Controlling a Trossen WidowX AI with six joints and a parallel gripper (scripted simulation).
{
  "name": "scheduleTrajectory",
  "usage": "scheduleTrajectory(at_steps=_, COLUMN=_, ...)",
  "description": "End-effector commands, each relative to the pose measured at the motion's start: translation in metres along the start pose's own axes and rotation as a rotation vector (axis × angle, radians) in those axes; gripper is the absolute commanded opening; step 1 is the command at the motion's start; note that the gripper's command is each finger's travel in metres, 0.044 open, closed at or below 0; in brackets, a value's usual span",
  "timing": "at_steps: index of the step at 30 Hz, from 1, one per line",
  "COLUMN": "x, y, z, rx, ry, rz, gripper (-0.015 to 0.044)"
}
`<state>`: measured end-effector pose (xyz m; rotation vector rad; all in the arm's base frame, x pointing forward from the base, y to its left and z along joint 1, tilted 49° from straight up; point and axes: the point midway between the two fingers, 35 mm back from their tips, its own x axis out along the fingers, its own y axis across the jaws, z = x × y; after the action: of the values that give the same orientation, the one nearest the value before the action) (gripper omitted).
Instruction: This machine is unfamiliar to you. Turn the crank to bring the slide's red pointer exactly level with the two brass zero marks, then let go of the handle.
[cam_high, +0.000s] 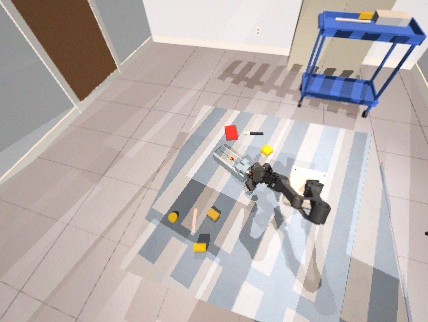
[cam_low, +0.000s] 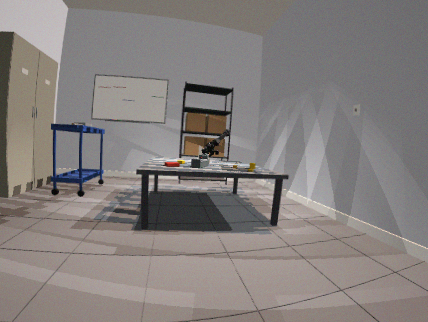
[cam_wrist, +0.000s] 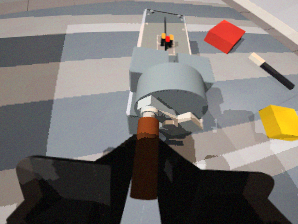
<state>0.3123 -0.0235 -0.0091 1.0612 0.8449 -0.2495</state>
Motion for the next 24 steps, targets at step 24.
scheduleTrajectory(at_steps=24, x=-0.008, y=-0.028, z=0.007, rx=0.0, ry=-0.01, rz=-0.004, gripper=0.0)
